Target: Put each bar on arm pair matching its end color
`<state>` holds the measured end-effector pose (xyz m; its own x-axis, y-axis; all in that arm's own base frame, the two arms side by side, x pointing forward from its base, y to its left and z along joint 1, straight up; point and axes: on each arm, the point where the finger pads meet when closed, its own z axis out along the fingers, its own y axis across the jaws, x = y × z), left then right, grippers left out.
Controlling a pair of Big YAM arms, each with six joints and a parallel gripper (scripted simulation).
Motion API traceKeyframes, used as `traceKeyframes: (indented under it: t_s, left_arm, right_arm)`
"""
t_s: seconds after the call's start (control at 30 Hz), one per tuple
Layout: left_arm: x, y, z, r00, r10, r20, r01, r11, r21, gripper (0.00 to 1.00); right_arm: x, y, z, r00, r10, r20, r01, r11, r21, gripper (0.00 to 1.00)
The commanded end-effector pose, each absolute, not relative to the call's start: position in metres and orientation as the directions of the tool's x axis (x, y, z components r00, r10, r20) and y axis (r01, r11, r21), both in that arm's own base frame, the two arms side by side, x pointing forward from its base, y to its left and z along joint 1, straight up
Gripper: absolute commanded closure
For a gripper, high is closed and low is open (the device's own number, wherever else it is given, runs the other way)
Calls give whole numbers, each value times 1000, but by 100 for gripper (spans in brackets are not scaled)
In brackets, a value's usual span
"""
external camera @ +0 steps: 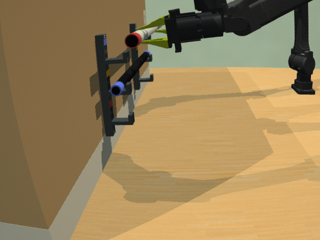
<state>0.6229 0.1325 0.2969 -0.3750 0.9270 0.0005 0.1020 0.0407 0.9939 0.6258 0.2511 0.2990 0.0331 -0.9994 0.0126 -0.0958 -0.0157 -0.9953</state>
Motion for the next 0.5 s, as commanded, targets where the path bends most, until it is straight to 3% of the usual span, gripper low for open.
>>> traceKeyframes:
  t_s: [0.0,0.47]
  left_arm:
    - [618,135,361,-386,922,-6,-22,-2,1000,100]
    - [616,135,357,-386,922,-6,-22,-2,1000,100]
  right_arm:
    - [624,247,379,24,-999,-39,51,40,-998,100]
    - [622,247,374,24,-999,-39,51,41,-998,100]
